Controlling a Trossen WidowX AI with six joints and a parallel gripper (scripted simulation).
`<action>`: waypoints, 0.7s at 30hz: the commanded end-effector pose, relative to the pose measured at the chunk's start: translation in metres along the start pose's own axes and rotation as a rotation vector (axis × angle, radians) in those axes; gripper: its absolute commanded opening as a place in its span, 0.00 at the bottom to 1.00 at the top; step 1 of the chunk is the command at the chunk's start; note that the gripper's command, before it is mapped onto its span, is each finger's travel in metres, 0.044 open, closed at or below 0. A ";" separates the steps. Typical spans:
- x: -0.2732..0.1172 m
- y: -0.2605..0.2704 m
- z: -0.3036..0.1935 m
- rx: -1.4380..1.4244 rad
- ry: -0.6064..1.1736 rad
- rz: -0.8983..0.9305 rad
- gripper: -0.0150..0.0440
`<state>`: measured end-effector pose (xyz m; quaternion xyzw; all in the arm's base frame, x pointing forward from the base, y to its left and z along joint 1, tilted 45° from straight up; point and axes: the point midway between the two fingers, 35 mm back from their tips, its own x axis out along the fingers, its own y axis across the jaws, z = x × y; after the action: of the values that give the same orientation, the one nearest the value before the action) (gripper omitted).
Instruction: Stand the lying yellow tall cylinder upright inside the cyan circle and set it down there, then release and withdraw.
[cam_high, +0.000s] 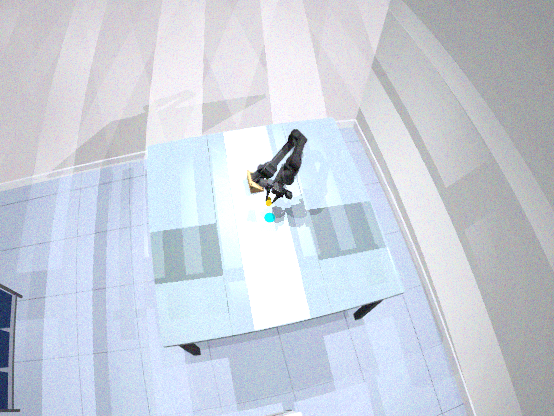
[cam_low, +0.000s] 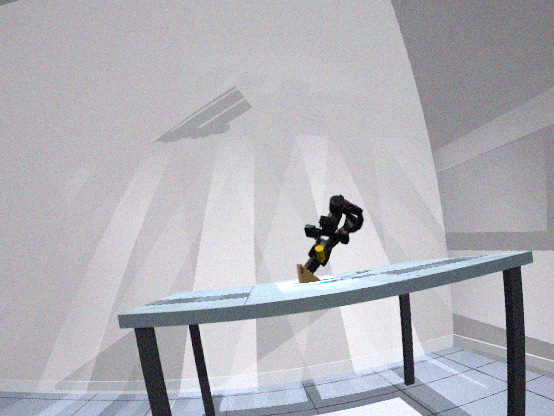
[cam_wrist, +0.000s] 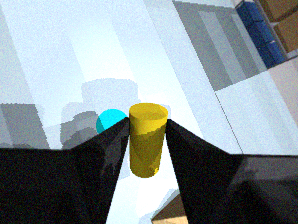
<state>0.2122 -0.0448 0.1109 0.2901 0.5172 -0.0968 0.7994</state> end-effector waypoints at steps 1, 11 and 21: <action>0.000 -0.001 -0.001 0.011 -0.026 -0.005 0.43; 0.001 -0.001 -0.001 0.024 -0.092 -0.006 0.43; 0.001 -0.002 -0.002 0.040 -0.159 -0.003 0.43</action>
<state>0.2108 -0.0446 0.1099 0.2941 0.4594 -0.1243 0.8288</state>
